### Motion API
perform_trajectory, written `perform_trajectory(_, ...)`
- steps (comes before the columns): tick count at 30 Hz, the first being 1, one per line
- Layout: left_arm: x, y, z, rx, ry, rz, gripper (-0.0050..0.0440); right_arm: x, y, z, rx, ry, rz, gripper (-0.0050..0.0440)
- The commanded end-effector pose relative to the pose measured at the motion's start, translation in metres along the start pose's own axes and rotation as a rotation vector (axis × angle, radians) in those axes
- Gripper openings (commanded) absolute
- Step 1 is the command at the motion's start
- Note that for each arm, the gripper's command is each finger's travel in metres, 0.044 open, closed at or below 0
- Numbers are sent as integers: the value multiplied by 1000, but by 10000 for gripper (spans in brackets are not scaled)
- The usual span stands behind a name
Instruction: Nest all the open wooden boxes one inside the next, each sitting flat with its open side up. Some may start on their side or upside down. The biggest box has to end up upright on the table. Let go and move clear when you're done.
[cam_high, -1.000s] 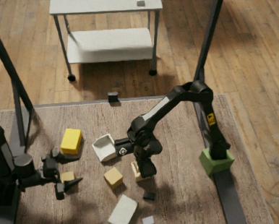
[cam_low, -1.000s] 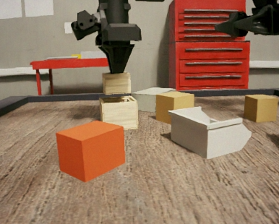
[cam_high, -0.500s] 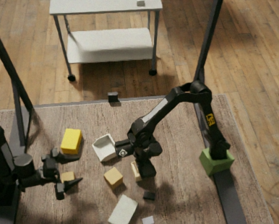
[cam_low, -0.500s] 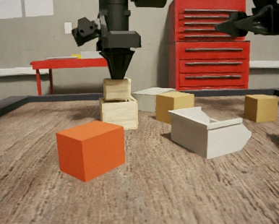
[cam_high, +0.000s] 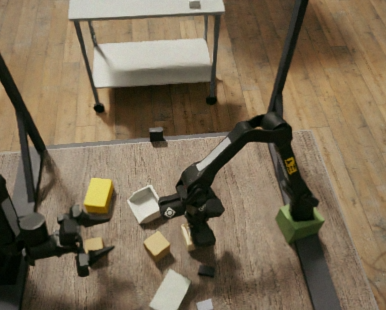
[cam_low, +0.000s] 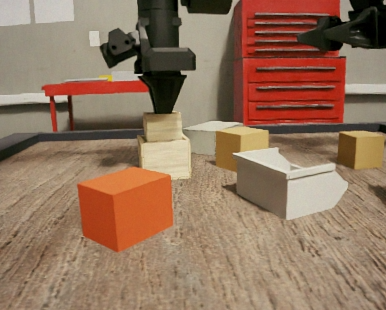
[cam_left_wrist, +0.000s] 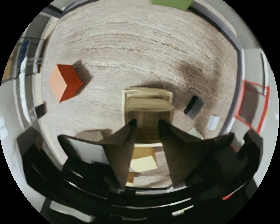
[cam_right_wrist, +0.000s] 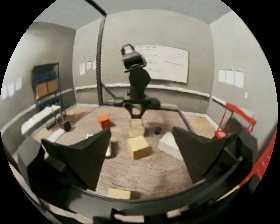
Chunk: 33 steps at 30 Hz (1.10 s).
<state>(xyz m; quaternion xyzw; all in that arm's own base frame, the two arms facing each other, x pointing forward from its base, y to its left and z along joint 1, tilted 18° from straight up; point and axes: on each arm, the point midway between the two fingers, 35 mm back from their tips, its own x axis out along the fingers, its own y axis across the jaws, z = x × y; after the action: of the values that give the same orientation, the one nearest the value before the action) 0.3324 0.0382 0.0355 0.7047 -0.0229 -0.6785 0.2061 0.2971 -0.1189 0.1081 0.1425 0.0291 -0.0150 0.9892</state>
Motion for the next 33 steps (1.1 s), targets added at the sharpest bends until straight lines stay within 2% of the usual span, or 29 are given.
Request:
perform_trajectory(1, 0, 2, -1, 6, 8, 3, 204, 0, 0, -1, 5, 3, -1, 400)
perform_trajectory(14, 5, 2, -1, 5, 11, 3, 204, 0, 0, -1, 5, 3, -1, 400)
perform_trajectory(33, 31, 1, -2, 2, 5, 2, 204, 0, 0, -1, 5, 3, -1, 400)
